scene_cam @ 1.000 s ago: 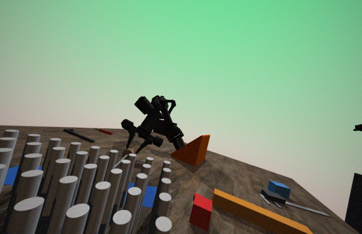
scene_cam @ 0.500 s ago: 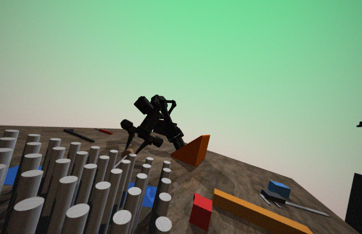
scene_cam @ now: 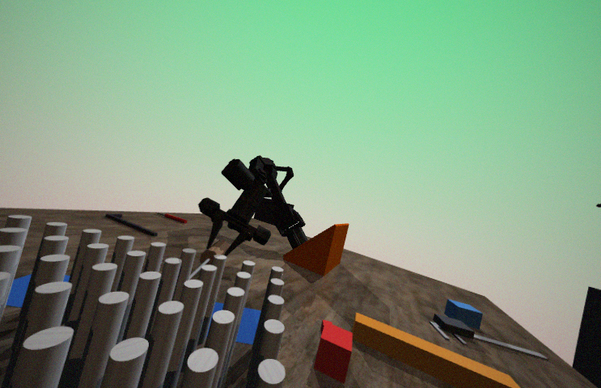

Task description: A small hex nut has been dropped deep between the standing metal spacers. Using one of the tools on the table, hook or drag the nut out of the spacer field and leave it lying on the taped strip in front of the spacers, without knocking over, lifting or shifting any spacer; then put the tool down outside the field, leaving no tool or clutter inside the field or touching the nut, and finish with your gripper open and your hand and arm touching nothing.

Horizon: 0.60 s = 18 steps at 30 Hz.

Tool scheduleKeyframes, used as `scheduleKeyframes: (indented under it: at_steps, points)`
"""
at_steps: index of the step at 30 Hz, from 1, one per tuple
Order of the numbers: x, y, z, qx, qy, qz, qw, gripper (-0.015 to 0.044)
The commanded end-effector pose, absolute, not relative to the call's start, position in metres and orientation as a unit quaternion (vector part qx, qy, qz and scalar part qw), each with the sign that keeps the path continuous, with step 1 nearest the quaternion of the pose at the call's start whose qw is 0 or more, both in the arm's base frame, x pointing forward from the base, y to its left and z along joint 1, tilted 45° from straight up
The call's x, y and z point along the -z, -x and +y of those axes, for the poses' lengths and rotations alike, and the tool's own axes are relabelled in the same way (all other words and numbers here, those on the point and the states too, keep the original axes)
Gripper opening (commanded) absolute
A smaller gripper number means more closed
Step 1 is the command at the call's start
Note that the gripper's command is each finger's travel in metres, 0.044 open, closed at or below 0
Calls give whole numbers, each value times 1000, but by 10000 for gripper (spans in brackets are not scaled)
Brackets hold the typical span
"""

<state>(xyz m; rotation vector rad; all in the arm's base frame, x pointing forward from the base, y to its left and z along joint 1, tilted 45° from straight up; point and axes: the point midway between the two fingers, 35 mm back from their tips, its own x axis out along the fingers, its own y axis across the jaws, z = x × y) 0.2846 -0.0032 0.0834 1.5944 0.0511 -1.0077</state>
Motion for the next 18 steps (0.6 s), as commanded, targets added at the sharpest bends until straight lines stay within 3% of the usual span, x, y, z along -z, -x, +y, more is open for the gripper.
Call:
scheduleKeyframes:
  at_steps: [1, 18]
  points:
    - [-85, -289, -1, 429, -689, 18, 584, 0]
    - [-83, -296, 3, 428, -689, 18, 584, 0]
